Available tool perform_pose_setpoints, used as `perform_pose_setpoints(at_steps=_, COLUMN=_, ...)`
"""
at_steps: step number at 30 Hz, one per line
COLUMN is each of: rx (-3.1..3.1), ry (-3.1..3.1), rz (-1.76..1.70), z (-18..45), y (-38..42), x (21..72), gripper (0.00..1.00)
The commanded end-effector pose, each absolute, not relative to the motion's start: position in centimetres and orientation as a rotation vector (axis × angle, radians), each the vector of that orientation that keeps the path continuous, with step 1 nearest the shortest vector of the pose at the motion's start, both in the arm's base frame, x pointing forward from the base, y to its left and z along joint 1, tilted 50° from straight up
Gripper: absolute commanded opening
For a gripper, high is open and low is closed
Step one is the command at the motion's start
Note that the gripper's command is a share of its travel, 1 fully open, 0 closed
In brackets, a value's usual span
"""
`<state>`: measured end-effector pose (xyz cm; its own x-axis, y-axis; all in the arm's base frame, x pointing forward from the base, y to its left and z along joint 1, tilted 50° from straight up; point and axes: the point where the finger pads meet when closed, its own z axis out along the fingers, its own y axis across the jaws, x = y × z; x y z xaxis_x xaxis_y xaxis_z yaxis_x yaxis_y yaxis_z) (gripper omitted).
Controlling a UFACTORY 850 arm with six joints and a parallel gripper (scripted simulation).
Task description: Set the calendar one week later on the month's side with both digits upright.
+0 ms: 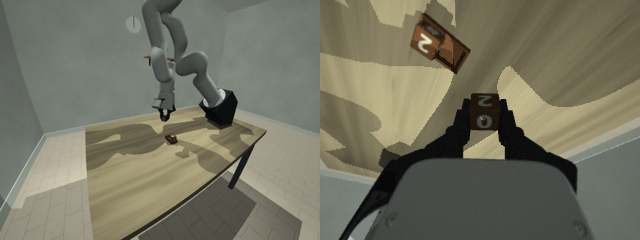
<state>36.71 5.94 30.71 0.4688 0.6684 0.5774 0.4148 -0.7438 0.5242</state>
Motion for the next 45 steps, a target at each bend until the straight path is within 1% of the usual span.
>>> perform_pose_setpoints(at_steps=1, rx=2.298, ry=1.085, rz=1.064, z=30.7, y=5.5, x=36.7, gripper=0.29)
perform_pose_setpoints(at_steps=23, rx=1.707, ry=1.685, rz=0.761, z=30.6, y=3.4, x=36.4, gripper=0.29)
perform_pose_setpoints(at_steps=45, rx=1.630, ry=1.742, rz=0.722, z=30.6, y=3.1, x=36.3, gripper=0.29)
